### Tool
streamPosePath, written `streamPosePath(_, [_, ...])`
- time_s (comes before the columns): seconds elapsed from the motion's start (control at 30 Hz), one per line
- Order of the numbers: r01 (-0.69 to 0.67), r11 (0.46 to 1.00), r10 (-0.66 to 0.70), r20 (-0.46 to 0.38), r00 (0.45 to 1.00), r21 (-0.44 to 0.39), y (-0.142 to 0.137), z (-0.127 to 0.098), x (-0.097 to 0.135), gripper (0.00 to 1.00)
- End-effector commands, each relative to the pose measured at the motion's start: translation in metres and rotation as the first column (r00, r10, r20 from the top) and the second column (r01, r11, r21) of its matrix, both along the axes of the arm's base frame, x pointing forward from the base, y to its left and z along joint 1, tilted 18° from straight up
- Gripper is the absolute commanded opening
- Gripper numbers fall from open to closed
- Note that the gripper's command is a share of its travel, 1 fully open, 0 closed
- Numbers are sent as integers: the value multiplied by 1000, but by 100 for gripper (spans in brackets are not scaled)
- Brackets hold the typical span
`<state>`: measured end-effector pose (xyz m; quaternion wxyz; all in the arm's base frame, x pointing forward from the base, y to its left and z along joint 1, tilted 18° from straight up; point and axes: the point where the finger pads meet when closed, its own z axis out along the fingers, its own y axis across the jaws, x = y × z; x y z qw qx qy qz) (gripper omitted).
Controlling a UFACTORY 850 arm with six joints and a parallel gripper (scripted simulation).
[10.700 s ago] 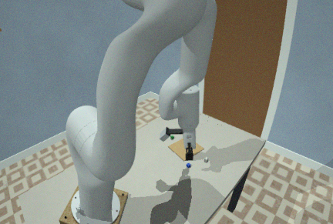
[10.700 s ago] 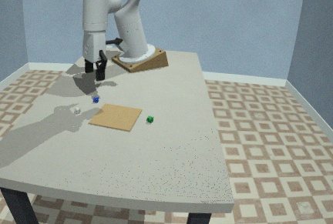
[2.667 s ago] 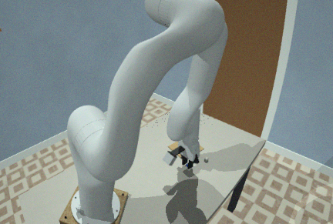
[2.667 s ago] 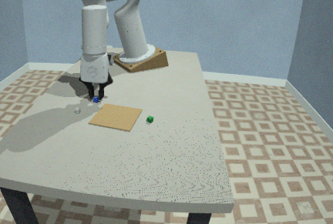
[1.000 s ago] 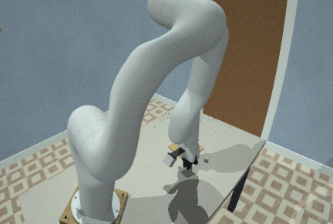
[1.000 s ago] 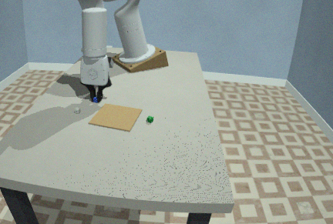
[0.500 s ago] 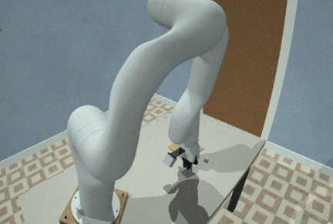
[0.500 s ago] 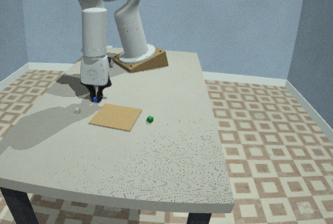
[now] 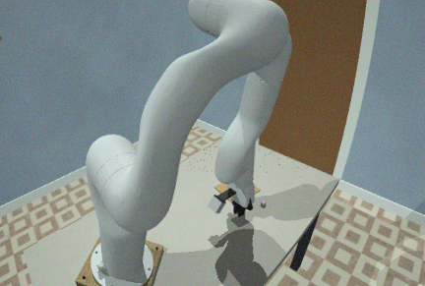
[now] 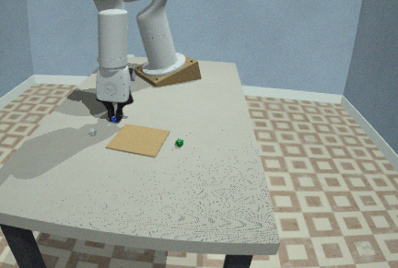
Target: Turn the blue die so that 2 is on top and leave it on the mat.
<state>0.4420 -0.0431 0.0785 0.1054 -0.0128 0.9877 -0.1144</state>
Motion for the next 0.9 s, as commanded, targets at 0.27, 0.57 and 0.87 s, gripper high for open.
streamPosePath(0.27, [0, 1000, 0, 1, 1000, 0, 1, 4, 0, 11])
streamPosePath(0.57, [0, 1000, 0, 1, 1000, 0, 7, 29, -6, 11])
streamPosePath(0.87, [0, 1000, 0, 1, 1000, 0, 13, 57, -12, 11])
